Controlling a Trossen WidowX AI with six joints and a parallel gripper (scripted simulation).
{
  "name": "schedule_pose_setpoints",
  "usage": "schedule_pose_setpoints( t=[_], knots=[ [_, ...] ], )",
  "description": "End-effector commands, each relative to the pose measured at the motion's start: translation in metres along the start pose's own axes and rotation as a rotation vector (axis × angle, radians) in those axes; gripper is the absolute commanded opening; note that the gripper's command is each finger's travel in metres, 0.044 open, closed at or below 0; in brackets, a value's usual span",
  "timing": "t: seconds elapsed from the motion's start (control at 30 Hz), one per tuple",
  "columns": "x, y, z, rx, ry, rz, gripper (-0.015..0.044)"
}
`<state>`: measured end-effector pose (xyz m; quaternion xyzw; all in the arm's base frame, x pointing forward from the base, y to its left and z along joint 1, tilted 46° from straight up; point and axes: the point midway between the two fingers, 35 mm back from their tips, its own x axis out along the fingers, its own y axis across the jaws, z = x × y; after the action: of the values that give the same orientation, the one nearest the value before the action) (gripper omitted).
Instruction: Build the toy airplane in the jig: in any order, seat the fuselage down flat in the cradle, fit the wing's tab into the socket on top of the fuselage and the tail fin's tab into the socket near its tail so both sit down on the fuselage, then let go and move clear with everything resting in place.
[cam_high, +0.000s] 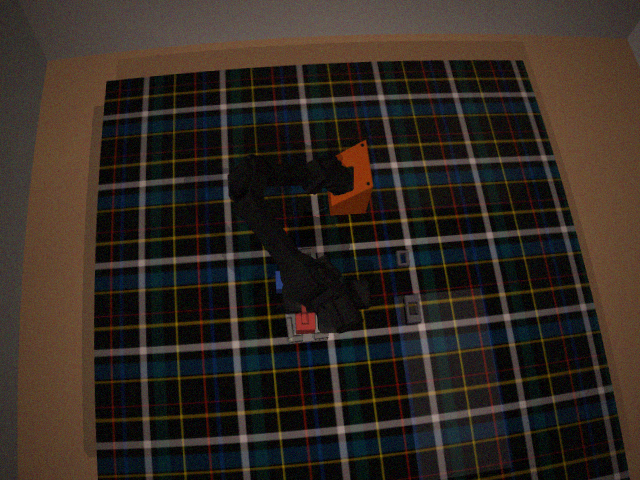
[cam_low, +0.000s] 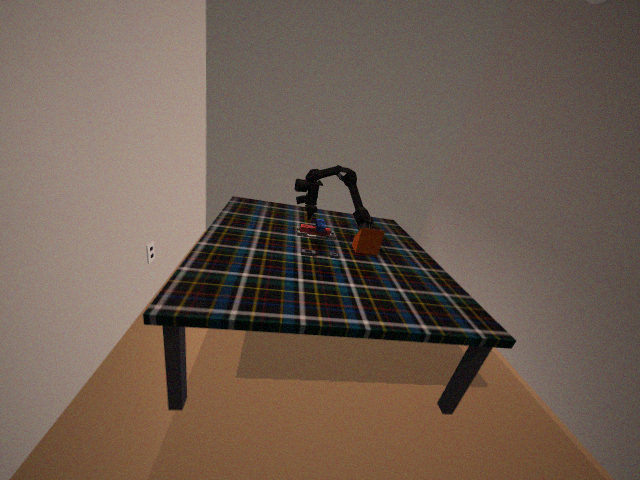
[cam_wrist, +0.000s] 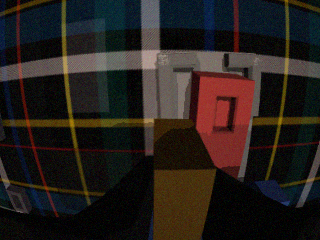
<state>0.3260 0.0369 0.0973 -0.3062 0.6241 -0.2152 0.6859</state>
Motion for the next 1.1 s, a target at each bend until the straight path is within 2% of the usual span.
schedule_pose_setpoints(
  t=[0.0, 0.33, 0.43, 1.07],
  knots=[
    [-0.002, -0.016, 0.004, 0.006, -0.013, -0.011, 0.0],
    [0.004, -0.042, 0.006, 0.004, -0.006, -0.036, 0.0],
    [0.004, -0.043, 0.006, 0.004, -0.006, -0.036, 0.0067],
    [0.004, -0.043, 0.006, 0.004, -0.006, -0.036, 0.0067]
  ],
)
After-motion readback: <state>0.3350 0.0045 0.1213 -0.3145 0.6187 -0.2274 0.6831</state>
